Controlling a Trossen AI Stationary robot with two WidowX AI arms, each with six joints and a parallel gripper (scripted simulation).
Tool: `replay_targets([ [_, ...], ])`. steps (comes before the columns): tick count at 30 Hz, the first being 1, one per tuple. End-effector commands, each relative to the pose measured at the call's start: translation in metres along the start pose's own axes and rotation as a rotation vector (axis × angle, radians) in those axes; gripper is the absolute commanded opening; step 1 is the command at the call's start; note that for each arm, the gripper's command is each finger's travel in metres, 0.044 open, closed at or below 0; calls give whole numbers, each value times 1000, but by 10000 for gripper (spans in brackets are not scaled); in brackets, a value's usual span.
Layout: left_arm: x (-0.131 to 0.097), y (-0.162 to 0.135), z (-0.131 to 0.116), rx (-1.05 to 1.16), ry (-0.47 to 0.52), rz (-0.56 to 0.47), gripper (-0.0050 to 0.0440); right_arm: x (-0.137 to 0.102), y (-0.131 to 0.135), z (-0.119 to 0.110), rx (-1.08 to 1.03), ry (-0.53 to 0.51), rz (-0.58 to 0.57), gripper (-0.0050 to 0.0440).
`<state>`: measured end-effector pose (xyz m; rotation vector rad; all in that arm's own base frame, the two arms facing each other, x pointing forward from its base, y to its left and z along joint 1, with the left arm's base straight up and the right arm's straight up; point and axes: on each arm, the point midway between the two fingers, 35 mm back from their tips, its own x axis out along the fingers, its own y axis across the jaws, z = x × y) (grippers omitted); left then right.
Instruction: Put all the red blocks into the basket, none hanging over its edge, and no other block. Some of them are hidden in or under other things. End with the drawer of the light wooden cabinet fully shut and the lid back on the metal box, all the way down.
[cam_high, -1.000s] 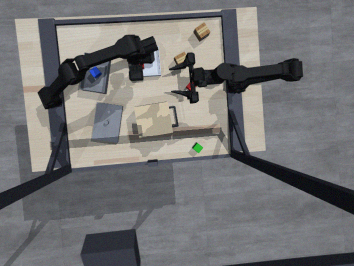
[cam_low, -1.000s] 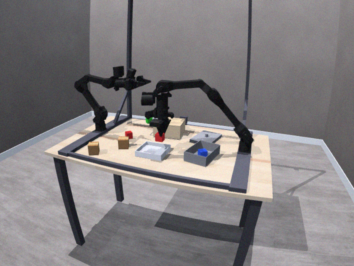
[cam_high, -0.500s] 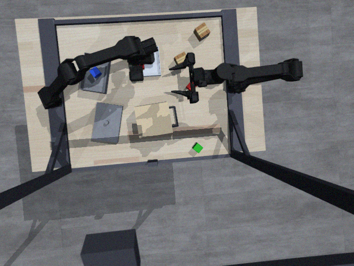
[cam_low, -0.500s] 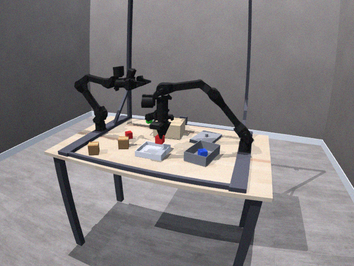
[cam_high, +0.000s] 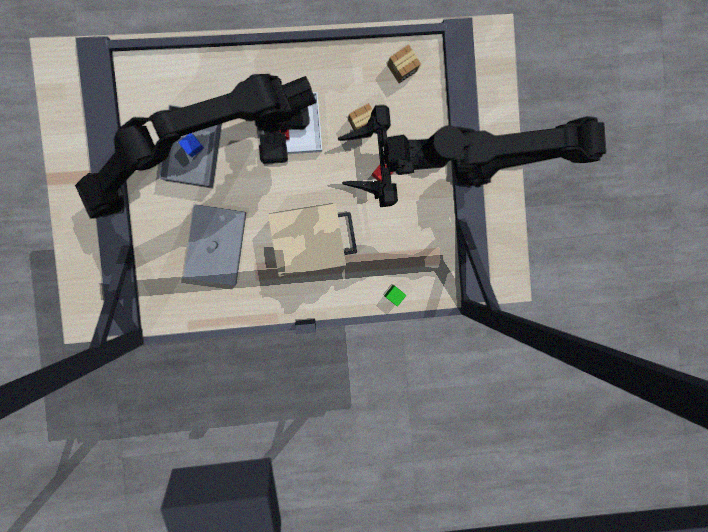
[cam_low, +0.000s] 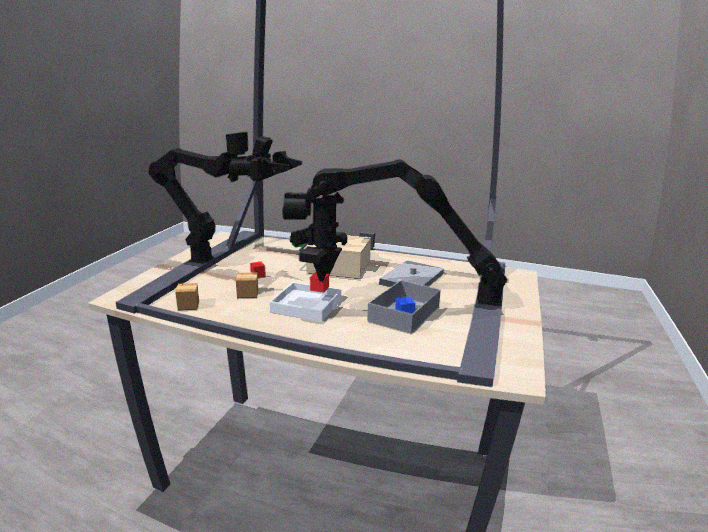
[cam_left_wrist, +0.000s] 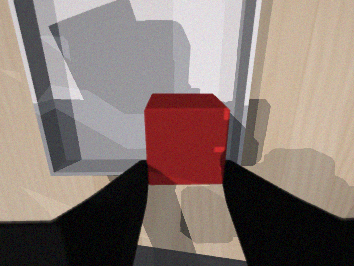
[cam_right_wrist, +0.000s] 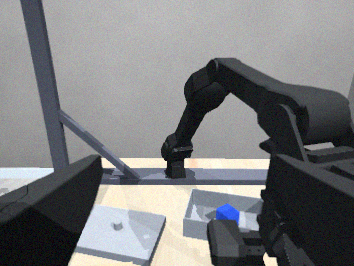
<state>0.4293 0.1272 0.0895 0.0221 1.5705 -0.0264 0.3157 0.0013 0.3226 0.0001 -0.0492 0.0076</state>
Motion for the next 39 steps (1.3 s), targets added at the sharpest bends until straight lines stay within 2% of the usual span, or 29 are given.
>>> replay_targets([
  [1, -13, -1, 0, -2, -59, 14, -50, -2, -1, 14, -6, -39, -5, 400],
  [9, -15, -1, 4, -2, -67, 17, -50, -2, -1, 14, -6, -39, -5, 400],
  [10, -3, -1, 3, -2, -48, 11, -50, -2, -1, 14, -6, -39, -5, 400],
  [13, -1, -2, 2, -2, -56, 13, -50, -2, -1, 14, -6, -39, -5, 400],
  [14, 14, -1, 2, -2, -19, 3, -50, -2, -1, 14, -6, -39, -5, 400],
  [18, 14, -1, 3, -2, -37, 6, -50, -2, -1, 14, -6, -39, -5, 400],
  [20, 22, -1, 3, -2, -20, 3, -50, -2, -1, 14, -6, -39, -5, 400],
  [21, 17, 0, 6, -2, -32, 7, -50, -2, -1, 14, -6, -39, -5, 400],
  [23, 20, -1, 3, -2, -22, 3, -50, -2, -1, 14, -6, -39, -5, 400],
  [24, 5, 1, 8, -2, -61, 16, -50, -2, -1, 14, -6, -39, -5, 400],
  [26, 5, 1, 8, -2, -61, 16, -50, -2, -1, 14, -6, -39, -5, 400],
  [28, 19, -1, 3, -2, -26, 5, -50, -2, -1, 14, -6, -39, -5, 400],
  [29, 9, -1, 3, -2, -53, 13, -50, -2, -1, 14, -6, -39, -5, 400],
  [31, 11, -1, 2, -2, -52, 13, -50, -2, -1, 14, -6, -39, -5, 400],
  [32, 18, -1, 4, -1, -35, 8, -50, -2, -1, 14, -6, -39, -5, 400],
  [39, 29, -1, 2, -1, -13, 2, -50, -2, -1, 14, -6, -39, -5, 400],
])
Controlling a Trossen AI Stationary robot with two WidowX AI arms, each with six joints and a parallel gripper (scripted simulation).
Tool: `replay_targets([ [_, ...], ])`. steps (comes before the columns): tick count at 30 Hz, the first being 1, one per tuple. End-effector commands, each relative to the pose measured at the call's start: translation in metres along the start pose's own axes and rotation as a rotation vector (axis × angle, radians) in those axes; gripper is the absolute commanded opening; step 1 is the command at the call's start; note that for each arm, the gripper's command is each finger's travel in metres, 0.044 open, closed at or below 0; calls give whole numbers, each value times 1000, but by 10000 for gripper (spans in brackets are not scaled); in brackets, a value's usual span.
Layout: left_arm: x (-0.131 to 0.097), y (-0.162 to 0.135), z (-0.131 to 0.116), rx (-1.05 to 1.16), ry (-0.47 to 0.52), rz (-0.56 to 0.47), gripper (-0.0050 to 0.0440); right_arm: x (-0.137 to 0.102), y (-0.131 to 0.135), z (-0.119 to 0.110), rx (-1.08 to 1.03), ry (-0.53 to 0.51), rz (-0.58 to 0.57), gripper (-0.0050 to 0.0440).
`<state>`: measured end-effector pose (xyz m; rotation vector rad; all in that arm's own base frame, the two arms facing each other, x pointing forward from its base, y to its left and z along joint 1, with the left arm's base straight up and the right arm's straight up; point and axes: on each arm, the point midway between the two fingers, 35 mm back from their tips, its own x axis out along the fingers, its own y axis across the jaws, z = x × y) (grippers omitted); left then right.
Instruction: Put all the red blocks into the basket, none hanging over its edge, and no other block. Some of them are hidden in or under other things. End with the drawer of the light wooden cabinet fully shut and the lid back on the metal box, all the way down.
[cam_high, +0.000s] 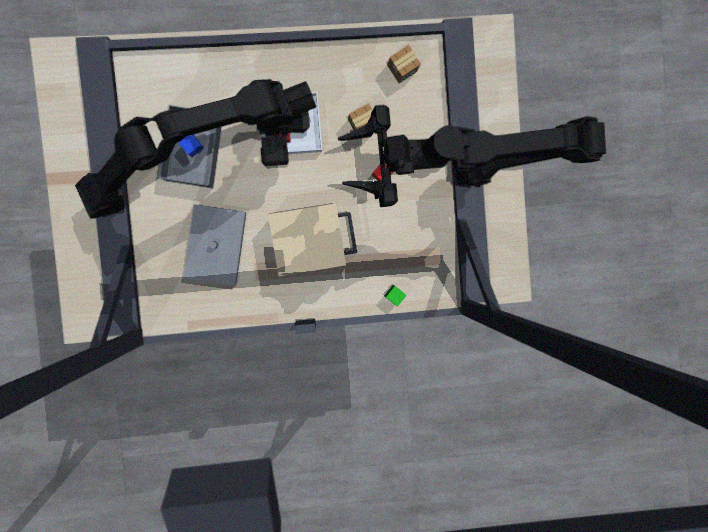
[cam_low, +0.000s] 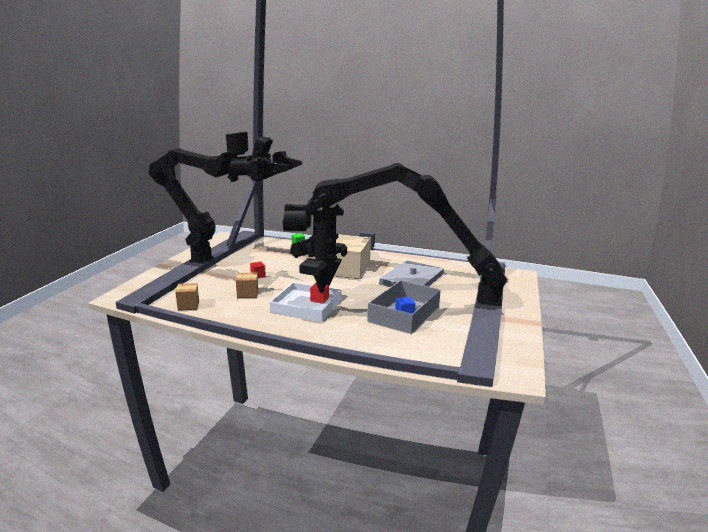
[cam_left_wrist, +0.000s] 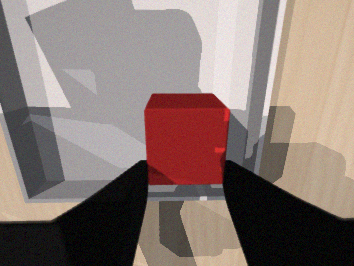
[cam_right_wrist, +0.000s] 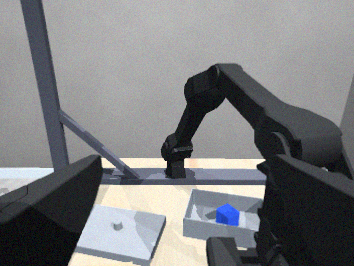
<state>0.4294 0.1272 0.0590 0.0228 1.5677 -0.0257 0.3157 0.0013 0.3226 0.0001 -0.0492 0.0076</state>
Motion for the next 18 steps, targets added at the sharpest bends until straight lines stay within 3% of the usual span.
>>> replay_targets([
  [1, -1, -1, 2, -1, -11, 0, -50, -2, -1, 14, -6, -39, -5, 400],
  [8, -6, -1, 3, -2, -24, 5, -50, -2, -1, 14, -6, -39, -5, 400],
  [9, -26, 3, 9, -5, -77, 20, 239, -2, -1, 14, -6, -39, -5, 400],
  [18, -26, 3, 9, -5, -76, 20, 239, -2, -1, 14, -6, -39, -5, 400],
])
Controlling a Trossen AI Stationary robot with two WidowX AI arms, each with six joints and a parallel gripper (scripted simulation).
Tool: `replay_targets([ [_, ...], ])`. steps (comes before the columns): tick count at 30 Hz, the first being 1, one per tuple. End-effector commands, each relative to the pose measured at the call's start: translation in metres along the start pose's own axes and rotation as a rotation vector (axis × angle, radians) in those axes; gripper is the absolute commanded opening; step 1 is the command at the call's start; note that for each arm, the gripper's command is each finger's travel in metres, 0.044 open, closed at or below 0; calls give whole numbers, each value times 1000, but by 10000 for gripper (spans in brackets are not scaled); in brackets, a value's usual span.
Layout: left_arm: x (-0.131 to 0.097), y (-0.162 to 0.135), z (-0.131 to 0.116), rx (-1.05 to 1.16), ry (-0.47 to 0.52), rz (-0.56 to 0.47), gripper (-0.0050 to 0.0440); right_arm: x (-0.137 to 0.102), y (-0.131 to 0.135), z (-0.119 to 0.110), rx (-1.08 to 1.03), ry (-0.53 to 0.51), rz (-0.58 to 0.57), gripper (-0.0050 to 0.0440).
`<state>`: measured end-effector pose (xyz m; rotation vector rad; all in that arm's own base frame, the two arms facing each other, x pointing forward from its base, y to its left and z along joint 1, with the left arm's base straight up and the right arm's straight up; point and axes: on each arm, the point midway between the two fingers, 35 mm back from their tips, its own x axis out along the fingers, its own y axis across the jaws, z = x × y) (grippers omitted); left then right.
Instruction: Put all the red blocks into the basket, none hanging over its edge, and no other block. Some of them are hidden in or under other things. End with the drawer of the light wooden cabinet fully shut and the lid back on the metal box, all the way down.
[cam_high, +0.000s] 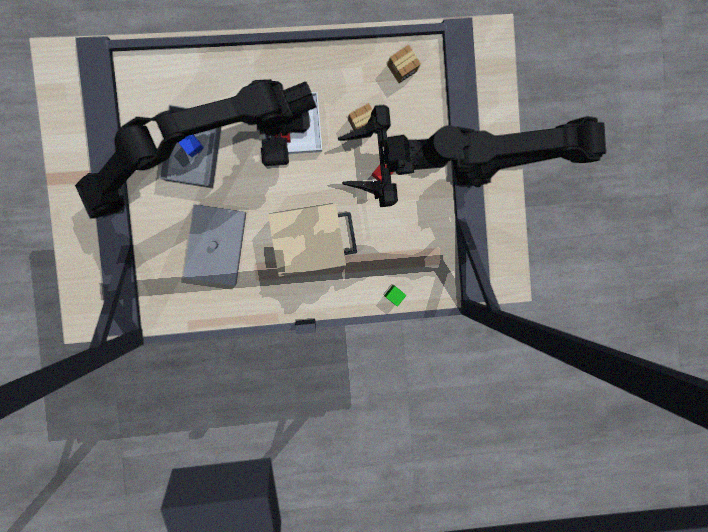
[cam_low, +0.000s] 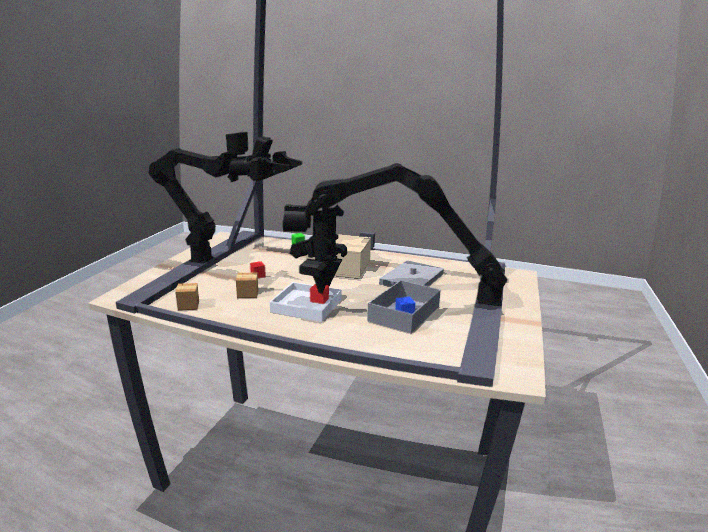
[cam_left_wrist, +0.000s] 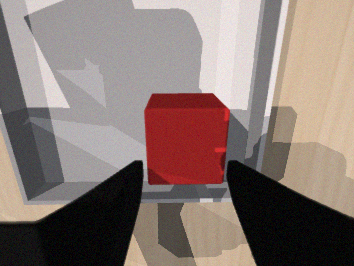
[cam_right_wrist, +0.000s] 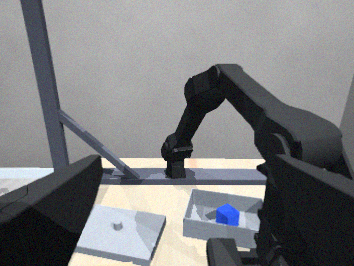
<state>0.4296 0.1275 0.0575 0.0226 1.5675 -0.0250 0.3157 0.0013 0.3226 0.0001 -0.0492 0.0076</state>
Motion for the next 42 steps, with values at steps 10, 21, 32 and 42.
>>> replay_targets([
  [10, -27, 2, 8, -5, -74, 19, 239, -2, -1, 14, -6, -39, -5, 400],
  [21, -33, 2, 8, -5, -71, 18, 239, -2, -1, 14, -6, -39, -5, 400],
  [32, -57, 2, 7, -5, -75, 19, 239, -2, -1, 14, -6, -39, -5, 400],
  [42, -79, 3, 7, -6, -52, 12, 239, -2, -1, 14, -6, -39, -5, 400],
])
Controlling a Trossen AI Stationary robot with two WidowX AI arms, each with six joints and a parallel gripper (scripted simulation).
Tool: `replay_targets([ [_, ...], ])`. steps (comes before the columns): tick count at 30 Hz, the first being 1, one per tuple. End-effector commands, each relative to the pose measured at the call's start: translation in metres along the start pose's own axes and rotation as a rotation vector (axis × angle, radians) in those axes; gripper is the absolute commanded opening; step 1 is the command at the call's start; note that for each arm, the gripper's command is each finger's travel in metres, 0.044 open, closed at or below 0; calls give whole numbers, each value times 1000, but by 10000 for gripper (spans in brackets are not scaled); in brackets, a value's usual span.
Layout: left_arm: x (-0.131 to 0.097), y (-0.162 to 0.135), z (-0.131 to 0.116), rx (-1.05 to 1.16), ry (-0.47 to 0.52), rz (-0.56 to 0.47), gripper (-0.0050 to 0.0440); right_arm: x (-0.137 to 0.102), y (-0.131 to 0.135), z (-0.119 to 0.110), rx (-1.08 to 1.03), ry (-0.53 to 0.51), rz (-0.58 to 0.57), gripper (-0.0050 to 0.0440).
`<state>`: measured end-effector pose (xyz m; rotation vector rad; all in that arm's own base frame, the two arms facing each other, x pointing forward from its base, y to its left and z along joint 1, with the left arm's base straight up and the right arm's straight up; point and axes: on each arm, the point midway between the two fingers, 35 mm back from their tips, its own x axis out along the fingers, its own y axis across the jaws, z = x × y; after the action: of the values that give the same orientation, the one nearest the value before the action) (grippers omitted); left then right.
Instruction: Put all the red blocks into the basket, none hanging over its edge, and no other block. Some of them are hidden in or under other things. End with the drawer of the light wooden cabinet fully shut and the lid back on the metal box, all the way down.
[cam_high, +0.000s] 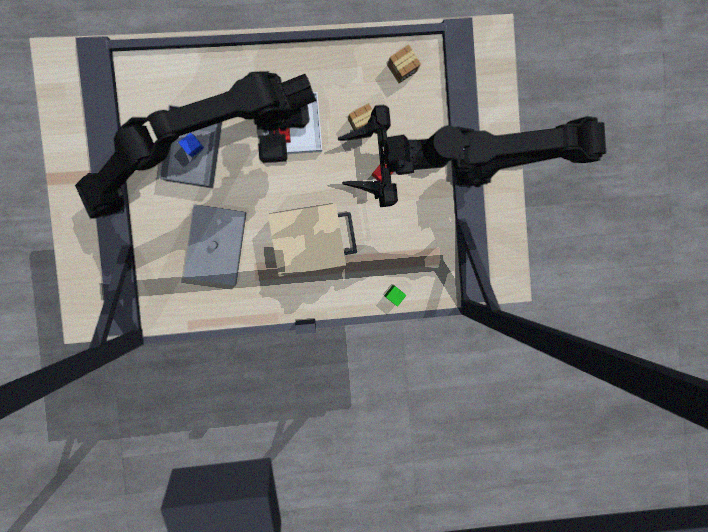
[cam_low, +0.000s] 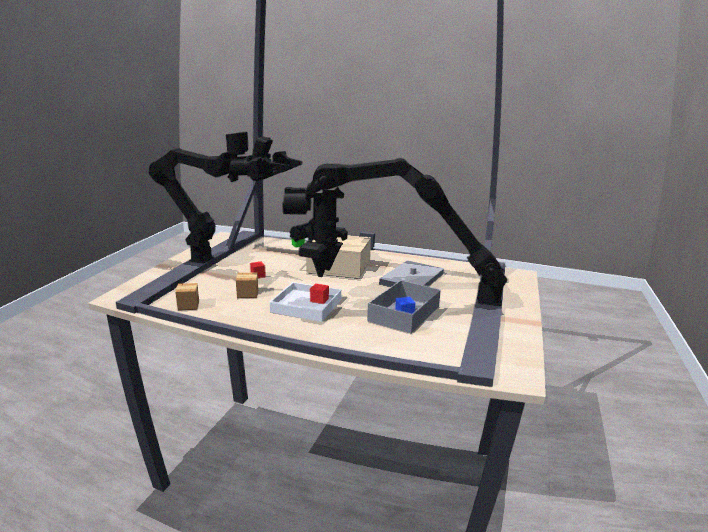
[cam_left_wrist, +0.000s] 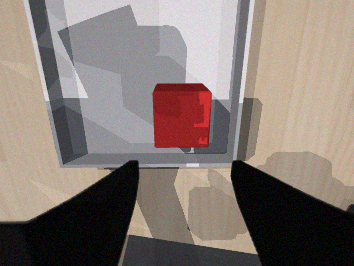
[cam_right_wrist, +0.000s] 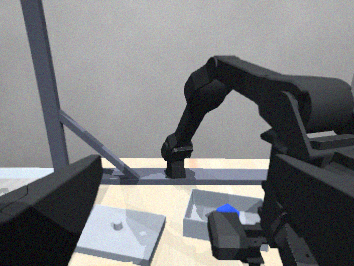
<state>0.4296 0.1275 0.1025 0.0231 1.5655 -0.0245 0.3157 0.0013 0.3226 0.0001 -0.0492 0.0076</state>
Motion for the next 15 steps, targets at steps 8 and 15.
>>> replay_targets([
  [8, -23, 1, 2, -5, -27, 3, 239, -2, -1, 14, -6, -39, -5, 400],
  [15, -28, 2, 4, -4, -40, 8, 239, -2, -1, 14, -6, -39, -5, 400],
])
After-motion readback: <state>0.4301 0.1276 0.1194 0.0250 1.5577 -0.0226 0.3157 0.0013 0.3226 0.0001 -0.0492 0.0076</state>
